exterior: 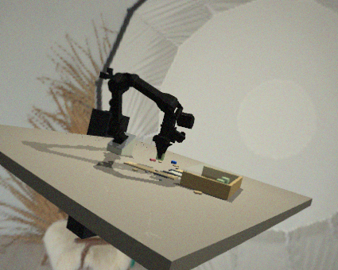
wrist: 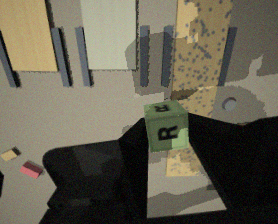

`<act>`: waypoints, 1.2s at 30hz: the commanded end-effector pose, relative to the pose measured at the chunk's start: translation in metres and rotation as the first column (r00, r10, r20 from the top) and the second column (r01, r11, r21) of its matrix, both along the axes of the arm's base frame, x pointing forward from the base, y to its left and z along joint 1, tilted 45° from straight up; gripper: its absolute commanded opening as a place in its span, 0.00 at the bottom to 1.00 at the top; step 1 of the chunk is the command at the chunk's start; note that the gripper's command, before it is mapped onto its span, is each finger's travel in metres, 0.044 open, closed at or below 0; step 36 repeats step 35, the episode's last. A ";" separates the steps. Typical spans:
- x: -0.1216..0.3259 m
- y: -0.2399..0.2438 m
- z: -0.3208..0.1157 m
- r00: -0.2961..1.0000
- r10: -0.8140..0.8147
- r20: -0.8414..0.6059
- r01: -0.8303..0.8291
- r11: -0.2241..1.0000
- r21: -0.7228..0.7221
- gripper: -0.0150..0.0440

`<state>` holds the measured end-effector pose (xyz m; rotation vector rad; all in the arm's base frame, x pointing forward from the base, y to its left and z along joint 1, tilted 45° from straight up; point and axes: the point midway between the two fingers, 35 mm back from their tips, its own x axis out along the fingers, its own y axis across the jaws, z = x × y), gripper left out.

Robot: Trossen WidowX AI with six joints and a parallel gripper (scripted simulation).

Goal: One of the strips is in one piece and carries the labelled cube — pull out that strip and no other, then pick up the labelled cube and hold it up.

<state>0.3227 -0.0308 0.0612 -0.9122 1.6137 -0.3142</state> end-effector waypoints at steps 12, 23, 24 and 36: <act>-0.025 0.023 0.015 1.000 -0.005 0.001 0.005 1.000 0.004 0.25; -0.025 0.028 0.020 1.000 -0.005 0.001 0.005 1.000 0.004 0.25; -0.025 0.028 0.020 1.000 -0.005 0.001 0.005 1.000 0.004 0.25; -0.025 0.028 0.020 1.000 -0.005 0.001 0.005 1.000 0.004 0.25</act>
